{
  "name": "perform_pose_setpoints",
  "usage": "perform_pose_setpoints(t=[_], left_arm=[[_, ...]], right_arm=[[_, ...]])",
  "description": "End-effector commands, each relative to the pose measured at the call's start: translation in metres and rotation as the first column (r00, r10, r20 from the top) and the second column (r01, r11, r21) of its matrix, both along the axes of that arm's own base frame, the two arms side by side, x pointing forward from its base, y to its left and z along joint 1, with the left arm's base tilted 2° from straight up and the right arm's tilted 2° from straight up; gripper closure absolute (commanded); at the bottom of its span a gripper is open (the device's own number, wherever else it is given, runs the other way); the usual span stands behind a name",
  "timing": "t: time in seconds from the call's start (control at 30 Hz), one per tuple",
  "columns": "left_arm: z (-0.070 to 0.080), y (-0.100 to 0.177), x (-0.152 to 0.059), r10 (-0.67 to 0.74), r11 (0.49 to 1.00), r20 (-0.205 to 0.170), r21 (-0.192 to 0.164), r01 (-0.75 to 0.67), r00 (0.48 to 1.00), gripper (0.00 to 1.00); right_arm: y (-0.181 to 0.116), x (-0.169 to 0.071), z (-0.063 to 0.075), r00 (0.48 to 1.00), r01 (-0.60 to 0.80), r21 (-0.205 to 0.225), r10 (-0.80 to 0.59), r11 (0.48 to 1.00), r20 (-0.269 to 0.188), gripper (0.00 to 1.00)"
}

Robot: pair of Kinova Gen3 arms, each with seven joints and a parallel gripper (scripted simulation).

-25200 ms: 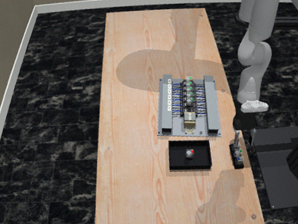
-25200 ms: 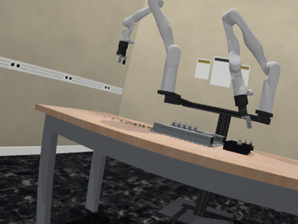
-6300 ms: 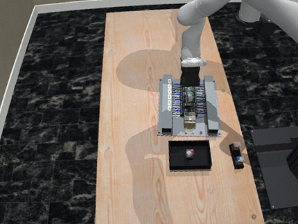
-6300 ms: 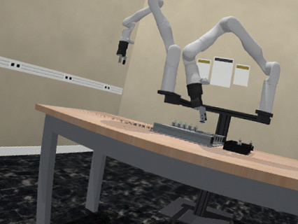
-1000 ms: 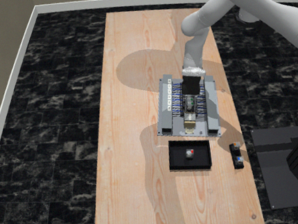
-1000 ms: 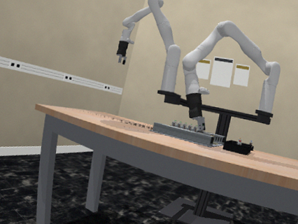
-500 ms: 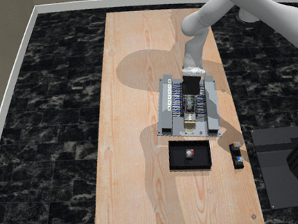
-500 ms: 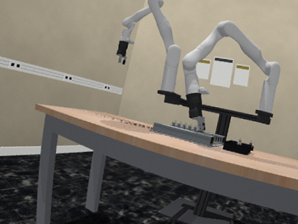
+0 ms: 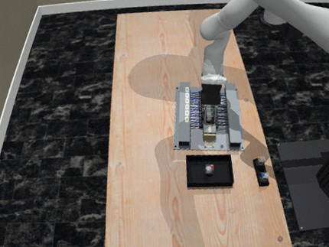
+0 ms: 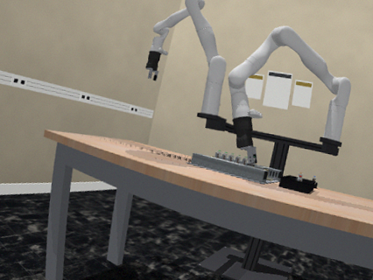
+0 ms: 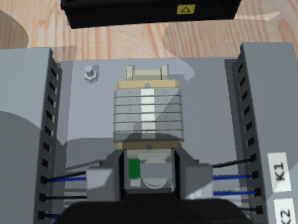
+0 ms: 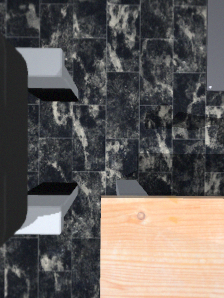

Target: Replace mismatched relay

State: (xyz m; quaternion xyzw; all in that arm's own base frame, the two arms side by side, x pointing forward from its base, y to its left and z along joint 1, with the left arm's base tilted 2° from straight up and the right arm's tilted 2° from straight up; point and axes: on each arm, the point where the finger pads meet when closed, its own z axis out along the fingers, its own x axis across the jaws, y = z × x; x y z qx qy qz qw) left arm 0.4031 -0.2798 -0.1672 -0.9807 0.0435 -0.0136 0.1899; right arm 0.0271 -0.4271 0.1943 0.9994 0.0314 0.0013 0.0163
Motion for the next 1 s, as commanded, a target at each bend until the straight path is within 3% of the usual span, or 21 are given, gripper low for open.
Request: perform_pose_setpoints(t=[0.0,0.97], left_arm=[[0.0010,-0.0009,0.0009,0.000,1.000,0.002,-0.002,0.000,1.000,1.00],[-0.0020,-0.0008,0.0010,0.000,1.000,0.002,-0.002,0.000,1.000,1.00]], right_arm=[[-0.0004,0.0000,0.0006,1.000,0.000,-0.002,0.000,1.000,0.000,0.00],[-0.0004,0.0000,0.0006,1.000,0.000,-0.002,0.000,1.000,0.000,0.00]])
